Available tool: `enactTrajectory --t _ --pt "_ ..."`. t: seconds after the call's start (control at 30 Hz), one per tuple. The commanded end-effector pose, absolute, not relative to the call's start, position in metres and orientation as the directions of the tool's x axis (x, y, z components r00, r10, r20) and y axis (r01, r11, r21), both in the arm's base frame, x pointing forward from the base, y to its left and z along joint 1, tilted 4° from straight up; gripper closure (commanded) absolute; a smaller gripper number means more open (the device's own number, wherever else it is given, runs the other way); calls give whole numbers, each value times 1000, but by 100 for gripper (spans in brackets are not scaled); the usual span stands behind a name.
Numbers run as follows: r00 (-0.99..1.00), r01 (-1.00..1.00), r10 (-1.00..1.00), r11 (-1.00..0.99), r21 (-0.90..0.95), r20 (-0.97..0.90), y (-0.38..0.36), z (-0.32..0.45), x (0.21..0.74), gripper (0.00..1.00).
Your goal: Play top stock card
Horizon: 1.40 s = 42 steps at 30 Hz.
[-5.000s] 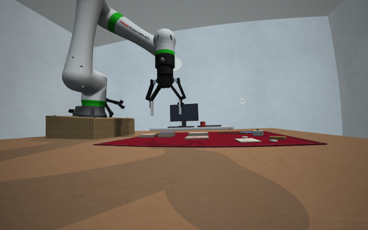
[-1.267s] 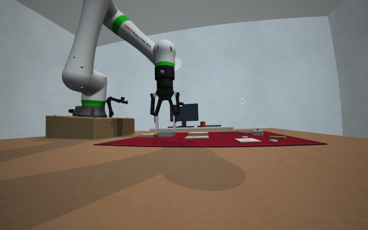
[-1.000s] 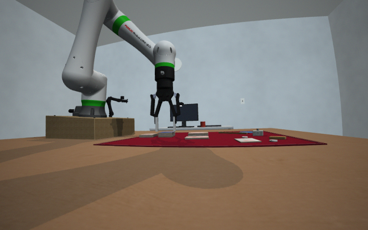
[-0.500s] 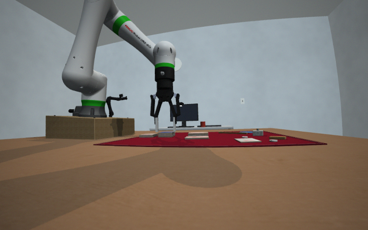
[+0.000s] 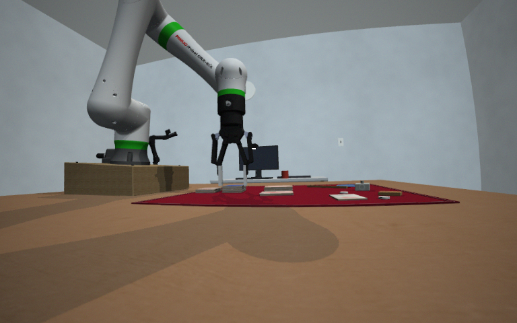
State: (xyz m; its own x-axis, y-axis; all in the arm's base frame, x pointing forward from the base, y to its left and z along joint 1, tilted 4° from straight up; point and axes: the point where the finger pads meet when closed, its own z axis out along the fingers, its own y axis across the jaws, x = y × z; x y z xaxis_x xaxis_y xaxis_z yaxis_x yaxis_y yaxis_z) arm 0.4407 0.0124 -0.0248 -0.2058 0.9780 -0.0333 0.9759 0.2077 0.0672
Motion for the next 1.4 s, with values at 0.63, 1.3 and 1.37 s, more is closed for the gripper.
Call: enactTrajectory --t 0.63,1.3,1.37 --pt "-206 976 978 207 67 -33 12 -26 441 57" --pt "-206 976 978 207 67 -33 12 -26 441 57" --pt "-206 976 978 207 67 -33 12 -26 441 57"
